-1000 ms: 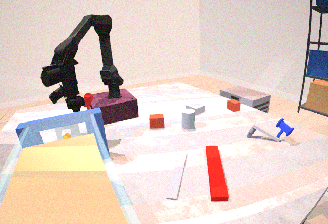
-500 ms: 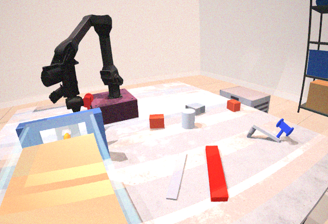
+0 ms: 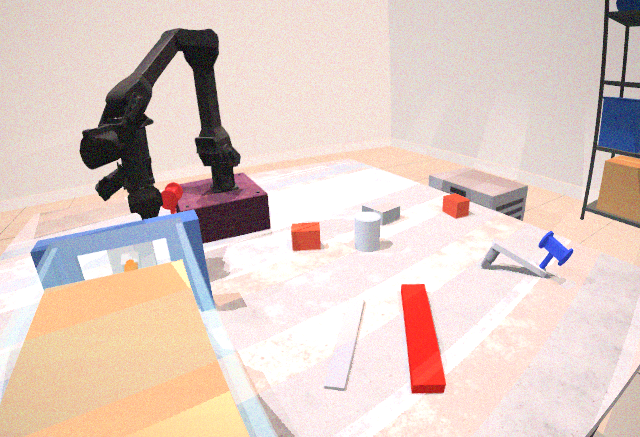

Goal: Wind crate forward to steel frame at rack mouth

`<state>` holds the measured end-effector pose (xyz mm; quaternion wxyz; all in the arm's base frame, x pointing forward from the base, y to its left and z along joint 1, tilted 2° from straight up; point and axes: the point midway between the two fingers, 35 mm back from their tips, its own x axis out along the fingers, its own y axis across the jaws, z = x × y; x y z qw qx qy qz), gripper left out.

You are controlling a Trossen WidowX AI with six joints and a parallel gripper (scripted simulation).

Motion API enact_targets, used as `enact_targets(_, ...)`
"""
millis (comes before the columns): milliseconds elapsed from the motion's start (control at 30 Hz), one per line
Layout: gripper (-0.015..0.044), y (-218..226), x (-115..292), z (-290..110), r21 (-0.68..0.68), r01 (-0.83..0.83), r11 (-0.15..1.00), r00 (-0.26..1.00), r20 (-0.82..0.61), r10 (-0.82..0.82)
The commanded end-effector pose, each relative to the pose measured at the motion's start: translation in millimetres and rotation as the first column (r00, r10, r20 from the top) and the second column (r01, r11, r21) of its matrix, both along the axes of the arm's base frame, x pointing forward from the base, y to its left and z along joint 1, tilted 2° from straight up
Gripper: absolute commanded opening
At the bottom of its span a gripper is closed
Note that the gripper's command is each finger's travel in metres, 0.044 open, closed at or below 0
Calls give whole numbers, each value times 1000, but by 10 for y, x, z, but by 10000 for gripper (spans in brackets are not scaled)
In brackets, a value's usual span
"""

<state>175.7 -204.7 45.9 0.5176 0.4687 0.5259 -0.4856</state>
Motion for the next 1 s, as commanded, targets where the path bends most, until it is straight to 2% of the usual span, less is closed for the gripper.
enact_targets(0,440,9,56,-14,3,-7,1000,1000,21,7)
enact_targets(100,440,4,58,11,2,-7,1000,1000,22,7)
enact_targets(200,440,-26,67,229,-2,-6,1000,999,32,6)
enact_targets(367,440,-8,-12,1032,-18,-1,1000,998,69,2)
enact_targets(433,440,30,-59,1237,-22,1,1000,997,78,1)
enact_targets(767,440,25,-66,1269,-31,7,999,997,79,-4)
enact_targets(967,282,25,-66,1269,-31,7,999,997,79,-4)
